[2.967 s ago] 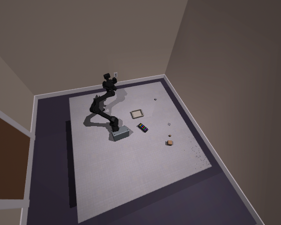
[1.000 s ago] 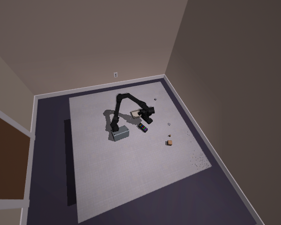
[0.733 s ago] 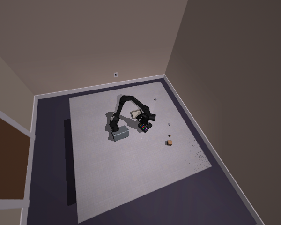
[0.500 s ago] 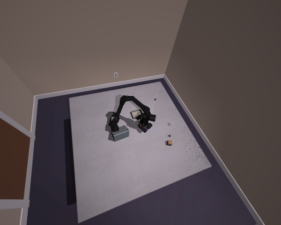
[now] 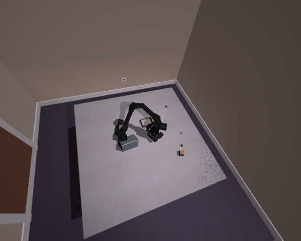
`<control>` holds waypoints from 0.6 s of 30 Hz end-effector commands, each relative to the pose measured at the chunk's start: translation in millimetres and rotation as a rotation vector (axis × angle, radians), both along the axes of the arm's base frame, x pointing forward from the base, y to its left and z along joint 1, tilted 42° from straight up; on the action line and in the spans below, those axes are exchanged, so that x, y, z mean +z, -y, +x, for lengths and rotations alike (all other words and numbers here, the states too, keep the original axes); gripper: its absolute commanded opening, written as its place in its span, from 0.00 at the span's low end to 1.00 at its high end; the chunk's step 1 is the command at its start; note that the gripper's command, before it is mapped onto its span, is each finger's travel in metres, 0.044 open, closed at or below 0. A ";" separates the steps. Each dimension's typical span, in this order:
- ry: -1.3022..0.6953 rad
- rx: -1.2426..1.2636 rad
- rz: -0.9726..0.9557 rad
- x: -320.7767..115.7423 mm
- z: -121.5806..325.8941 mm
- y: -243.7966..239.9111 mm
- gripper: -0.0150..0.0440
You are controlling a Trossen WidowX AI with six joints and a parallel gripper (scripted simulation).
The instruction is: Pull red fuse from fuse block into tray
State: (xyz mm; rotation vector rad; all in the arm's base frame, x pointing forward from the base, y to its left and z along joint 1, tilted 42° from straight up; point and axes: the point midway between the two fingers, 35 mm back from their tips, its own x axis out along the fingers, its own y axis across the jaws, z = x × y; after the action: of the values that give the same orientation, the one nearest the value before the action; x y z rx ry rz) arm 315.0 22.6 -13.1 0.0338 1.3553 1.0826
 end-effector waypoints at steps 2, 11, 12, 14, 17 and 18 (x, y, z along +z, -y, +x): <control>-0.007 -0.005 0.003 -4.5 -2.2 -3.4 0.37; -0.007 -0.005 0.003 -11.3 -3.8 -8.7 0.37; -0.007 -0.005 0.003 -12.1 -3.9 -9.2 0.37; -0.007 -0.005 0.003 -13.6 -4.3 -10.4 0.37; -0.007 -0.005 0.003 -14.7 -4.6 -11.2 0.37; -0.007 -0.005 0.003 -14.7 -4.6 -11.2 0.37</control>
State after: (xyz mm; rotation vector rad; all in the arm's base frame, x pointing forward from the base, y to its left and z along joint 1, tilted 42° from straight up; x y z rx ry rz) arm 311.7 32.4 -26.4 0.0321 1.3578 1.0828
